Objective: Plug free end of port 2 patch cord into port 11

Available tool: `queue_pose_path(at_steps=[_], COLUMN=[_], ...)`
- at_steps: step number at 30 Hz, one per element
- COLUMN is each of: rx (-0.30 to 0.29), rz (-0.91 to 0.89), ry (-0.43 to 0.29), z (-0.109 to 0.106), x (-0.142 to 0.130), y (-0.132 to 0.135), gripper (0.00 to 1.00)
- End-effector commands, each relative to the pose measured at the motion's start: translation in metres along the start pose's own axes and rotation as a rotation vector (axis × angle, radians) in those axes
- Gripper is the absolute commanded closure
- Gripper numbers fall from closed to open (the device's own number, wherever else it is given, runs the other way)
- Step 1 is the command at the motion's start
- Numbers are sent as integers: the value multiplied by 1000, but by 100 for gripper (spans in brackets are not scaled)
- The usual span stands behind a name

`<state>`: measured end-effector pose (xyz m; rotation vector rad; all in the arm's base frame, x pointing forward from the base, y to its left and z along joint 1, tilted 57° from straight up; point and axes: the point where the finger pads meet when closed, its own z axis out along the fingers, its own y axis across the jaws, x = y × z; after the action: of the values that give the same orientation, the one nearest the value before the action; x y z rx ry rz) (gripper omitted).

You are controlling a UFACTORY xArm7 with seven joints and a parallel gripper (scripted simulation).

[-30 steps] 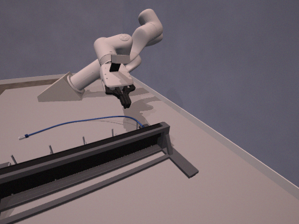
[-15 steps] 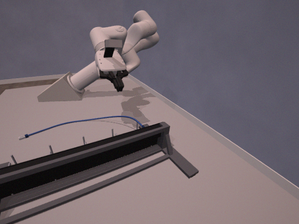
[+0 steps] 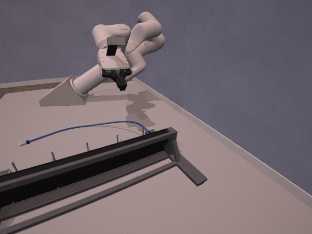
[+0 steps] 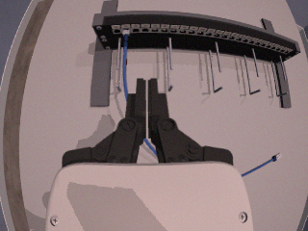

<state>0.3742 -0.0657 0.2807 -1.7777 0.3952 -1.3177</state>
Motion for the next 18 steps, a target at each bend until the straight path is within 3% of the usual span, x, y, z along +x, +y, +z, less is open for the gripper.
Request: queue_pose_path(at_steps=[1,18], rx=[0,0], rz=[-1,-1], ry=[2,2], z=[-1,-1], x=[2,2], y=[13,82], gripper=[100,100])
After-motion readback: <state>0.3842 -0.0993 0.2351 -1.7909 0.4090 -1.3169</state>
